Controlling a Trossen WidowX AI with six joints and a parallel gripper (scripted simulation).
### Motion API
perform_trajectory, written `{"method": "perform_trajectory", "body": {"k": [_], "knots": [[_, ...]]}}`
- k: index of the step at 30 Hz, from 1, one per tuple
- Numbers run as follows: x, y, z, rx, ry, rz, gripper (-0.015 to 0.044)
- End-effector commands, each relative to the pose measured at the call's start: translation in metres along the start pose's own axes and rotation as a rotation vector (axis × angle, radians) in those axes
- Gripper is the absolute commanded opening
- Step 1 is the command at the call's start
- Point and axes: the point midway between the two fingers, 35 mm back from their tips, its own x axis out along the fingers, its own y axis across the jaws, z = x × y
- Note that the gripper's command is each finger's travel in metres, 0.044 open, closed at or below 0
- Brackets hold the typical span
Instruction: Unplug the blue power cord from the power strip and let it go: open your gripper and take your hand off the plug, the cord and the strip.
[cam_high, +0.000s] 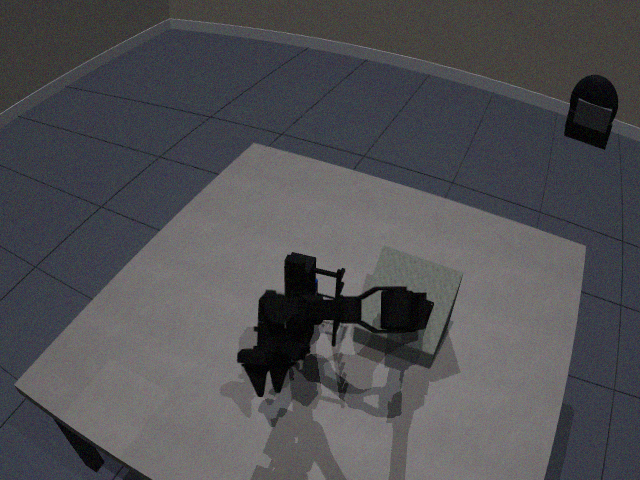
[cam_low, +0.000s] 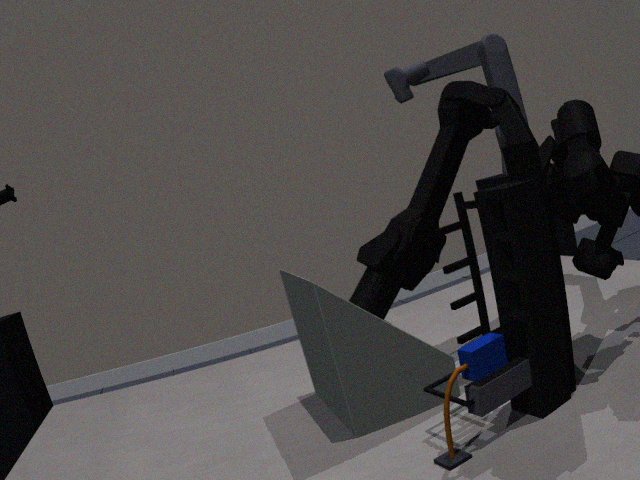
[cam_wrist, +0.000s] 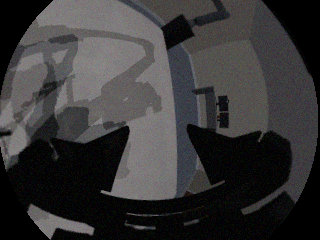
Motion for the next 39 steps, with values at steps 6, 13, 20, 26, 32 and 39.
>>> {"method": "perform_trajectory", "body": {"k": [6, 13, 20, 26, 32, 39], "knots": [[-0.023, -0.011, -0.013, -0.049, 0.137, -0.038, 0.0242], [-0.055, -0.053, -0.026, -0.252, 0.314, -0.065, 0.016], [-0.105, -0.076, -0.054, -0.317, 0.551, -0.095, 0.016], [-0.139, -0.074, -0.076, -0.149, 0.687, -0.144, 0.016], [-0.204, -0.058, -0.107, 0.189, 0.911, -0.264, 0.016], [-0.255, -0.011, -0.129, 0.706, 1.053, -0.452, 0.016]]}}
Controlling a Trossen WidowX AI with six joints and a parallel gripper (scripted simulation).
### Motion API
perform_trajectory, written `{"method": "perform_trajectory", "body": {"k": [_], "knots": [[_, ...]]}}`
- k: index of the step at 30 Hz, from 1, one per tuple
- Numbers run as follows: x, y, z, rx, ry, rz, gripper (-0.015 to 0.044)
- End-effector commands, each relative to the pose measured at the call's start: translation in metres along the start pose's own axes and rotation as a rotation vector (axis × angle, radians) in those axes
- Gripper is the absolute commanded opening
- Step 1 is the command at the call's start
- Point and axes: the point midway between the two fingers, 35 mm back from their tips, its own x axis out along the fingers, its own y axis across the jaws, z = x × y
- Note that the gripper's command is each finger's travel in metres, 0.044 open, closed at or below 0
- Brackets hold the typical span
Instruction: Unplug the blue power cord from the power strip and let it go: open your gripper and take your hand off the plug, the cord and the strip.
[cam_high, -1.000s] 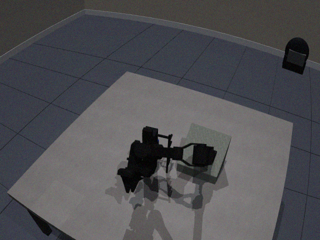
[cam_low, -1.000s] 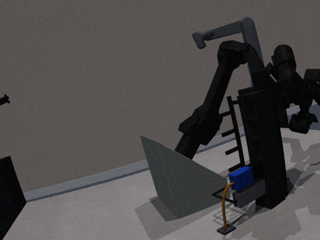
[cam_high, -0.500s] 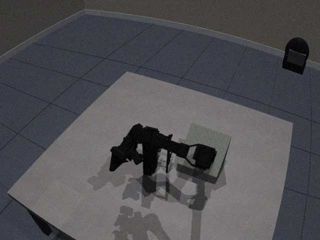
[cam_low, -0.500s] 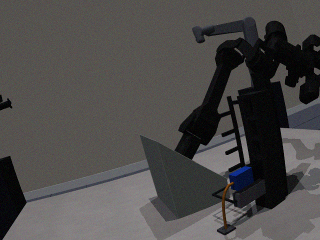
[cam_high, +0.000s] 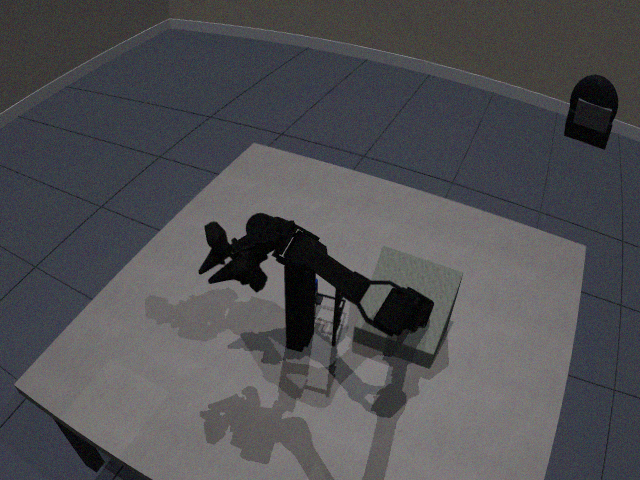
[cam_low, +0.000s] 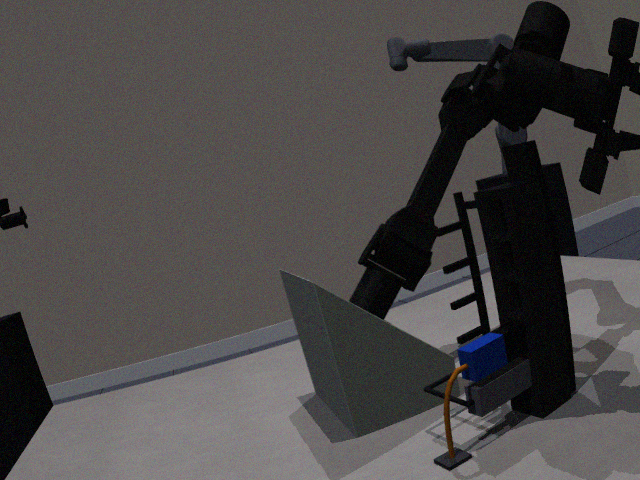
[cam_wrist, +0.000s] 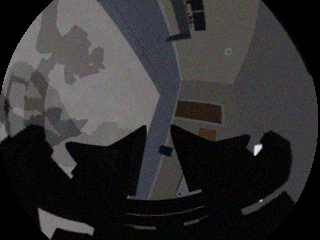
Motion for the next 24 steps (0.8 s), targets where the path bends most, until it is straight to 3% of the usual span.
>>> {"method": "perform_trajectory", "body": {"k": [1, 7, 11, 24], "knots": [[-0.009, 0.01, -0.048, 0.354, 0.154, 0.006, 0.016], [-0.032, 0.06, -0.116, 1.063, 0.424, 0.007, 0.016], [-0.048, 0.088, -0.139, 1.389, 0.563, -0.018, 0.016], [-0.101, 0.192, -0.161, 2.436, 1.106, -0.194, 0.016]]}}
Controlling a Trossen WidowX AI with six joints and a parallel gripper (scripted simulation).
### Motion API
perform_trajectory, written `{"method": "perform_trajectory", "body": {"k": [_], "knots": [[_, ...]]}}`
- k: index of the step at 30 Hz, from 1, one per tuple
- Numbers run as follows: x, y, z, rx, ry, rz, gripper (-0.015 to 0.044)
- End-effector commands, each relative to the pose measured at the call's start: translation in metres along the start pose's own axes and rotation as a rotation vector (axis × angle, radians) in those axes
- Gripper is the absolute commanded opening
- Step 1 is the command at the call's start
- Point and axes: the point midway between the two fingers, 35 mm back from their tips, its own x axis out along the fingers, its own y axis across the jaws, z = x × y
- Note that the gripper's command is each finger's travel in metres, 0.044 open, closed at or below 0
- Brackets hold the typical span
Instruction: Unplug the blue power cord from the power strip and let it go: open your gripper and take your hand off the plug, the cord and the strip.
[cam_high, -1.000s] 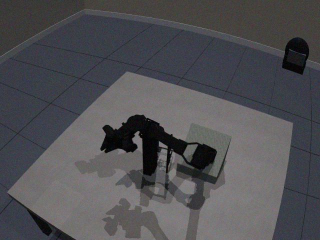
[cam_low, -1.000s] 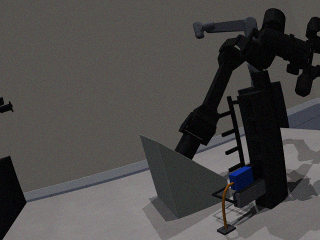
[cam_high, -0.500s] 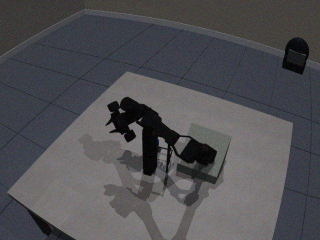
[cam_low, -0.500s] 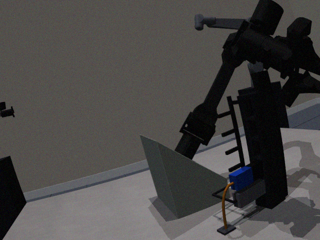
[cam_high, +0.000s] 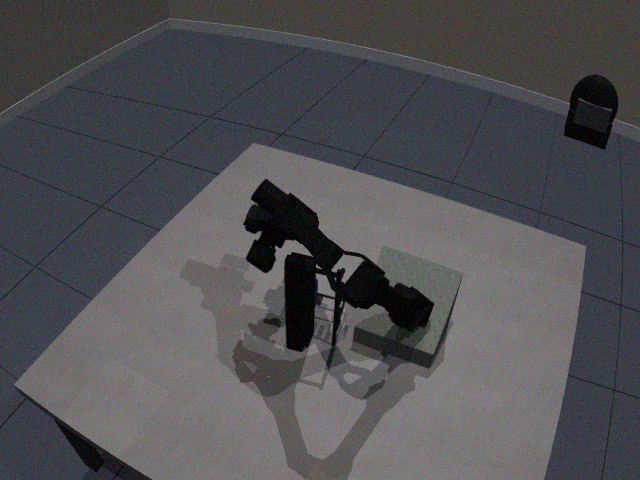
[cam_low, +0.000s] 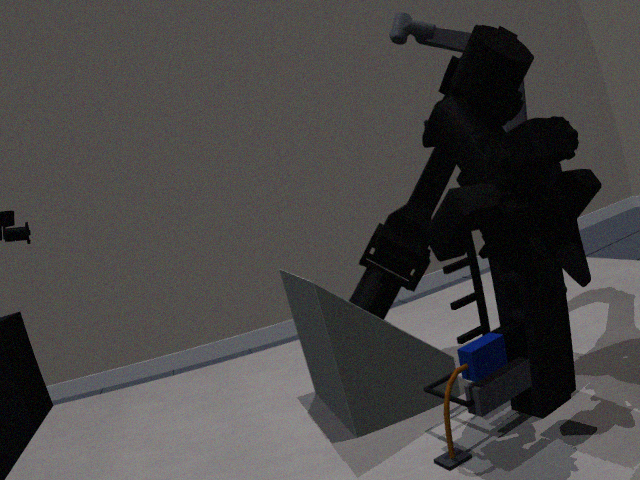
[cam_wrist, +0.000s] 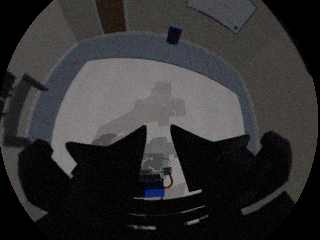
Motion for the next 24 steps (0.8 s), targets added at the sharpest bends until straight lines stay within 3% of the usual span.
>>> {"method": "perform_trajectory", "body": {"k": [1, 10, 24], "knots": [[-0.003, -0.039, -0.07, 0.8, 0.27, -0.163, 0.016], [-0.025, -0.043, -0.139, 1.556, 0.552, -0.428, 0.016], [-0.026, -0.043, -0.141, 1.571, 0.558, -0.435, 0.016]]}}
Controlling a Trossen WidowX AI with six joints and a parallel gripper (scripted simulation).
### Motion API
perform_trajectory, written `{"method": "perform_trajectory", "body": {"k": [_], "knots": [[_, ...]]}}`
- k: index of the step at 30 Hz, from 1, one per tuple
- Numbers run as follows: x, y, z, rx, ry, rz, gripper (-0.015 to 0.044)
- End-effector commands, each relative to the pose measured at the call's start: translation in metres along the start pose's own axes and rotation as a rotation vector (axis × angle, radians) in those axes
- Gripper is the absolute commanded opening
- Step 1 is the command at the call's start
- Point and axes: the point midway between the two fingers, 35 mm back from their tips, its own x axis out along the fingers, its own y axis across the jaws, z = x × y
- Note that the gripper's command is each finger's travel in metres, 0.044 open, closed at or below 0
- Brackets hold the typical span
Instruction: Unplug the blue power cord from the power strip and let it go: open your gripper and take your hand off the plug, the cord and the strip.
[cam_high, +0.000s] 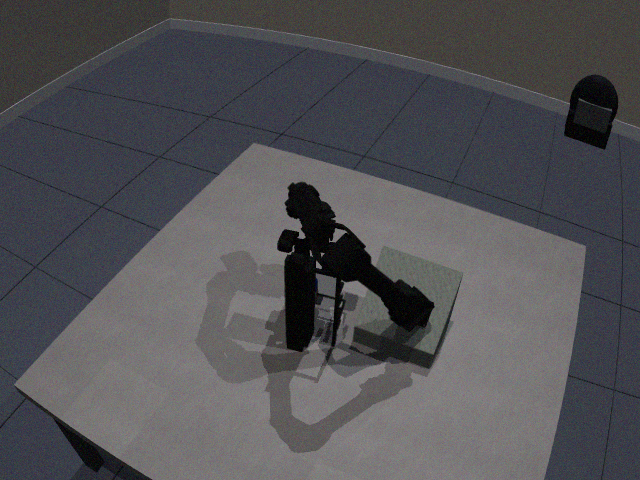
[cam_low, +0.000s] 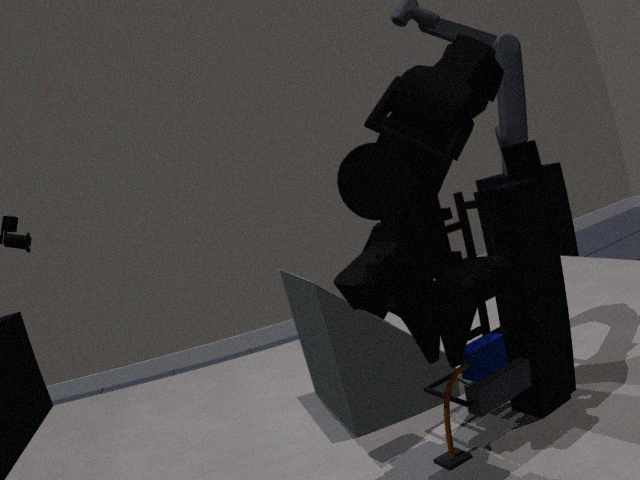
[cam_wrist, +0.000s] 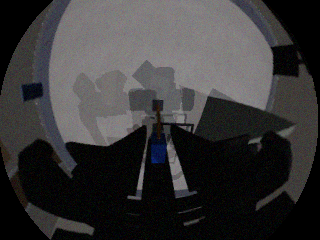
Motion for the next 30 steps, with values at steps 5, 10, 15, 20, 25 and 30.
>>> {"method": "perform_trajectory", "body": {"k": [5, 10, 15, 20, 25, 30], "knots": [[-0.002, -0.001, -0.001, 0.045, 0.002, -0.015, 0.016], [-0.002, 0.0, -0.006, 0.045, 0.002, -0.015, 0.016], [-0.002, 0.0, -0.014, 0.046, 0.002, -0.015, 0.016], [-0.002, 0.001, -0.022, 0.046, 0.003, -0.015, 0.016], [-0.002, 0.001, -0.031, 0.046, 0.003, -0.015, 0.016], [-0.002, 0.0, -0.039, 0.046, 0.004, -0.015, 0.016]]}}
